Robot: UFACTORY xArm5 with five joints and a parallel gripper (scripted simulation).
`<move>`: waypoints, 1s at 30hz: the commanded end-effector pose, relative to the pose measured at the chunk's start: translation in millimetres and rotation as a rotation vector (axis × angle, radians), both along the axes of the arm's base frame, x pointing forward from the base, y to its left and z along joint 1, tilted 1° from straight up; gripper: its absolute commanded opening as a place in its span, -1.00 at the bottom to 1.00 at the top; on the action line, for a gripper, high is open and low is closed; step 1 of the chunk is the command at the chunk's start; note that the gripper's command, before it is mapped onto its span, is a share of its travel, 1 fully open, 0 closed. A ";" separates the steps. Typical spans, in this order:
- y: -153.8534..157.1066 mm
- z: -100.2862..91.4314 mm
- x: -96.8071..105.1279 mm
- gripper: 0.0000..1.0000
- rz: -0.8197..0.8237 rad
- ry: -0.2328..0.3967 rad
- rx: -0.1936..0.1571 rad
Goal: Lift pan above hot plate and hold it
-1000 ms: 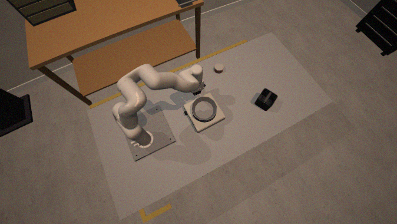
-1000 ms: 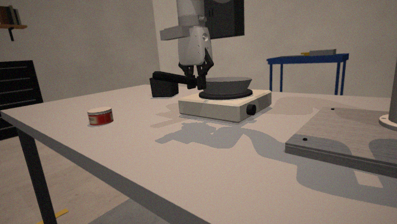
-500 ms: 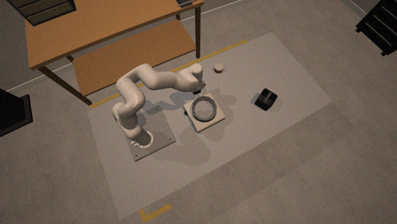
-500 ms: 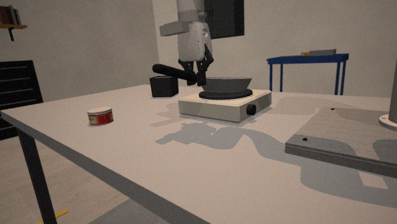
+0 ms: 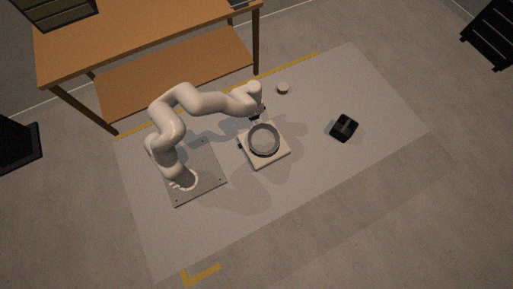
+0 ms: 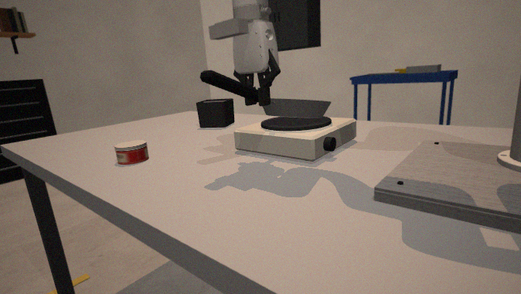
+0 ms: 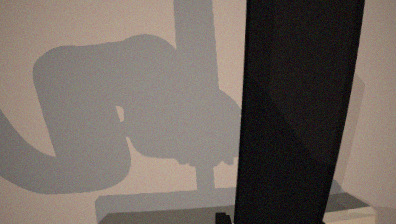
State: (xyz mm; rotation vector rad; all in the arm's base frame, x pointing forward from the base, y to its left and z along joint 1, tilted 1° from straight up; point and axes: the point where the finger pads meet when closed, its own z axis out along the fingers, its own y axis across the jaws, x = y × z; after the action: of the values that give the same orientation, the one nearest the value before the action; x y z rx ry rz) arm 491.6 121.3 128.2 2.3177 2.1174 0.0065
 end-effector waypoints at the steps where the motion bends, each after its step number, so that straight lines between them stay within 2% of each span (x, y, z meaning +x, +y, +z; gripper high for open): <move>1: 0.3 8.3 0.8 -1.00 0.000 -0.005 0.001; 30: 0.8 49.0 2.5 -1.00 0.000 -0.005 0.001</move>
State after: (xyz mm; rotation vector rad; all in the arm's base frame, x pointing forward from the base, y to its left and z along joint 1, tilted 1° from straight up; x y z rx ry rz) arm 492.8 121.7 169.9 2.3176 2.1175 0.0067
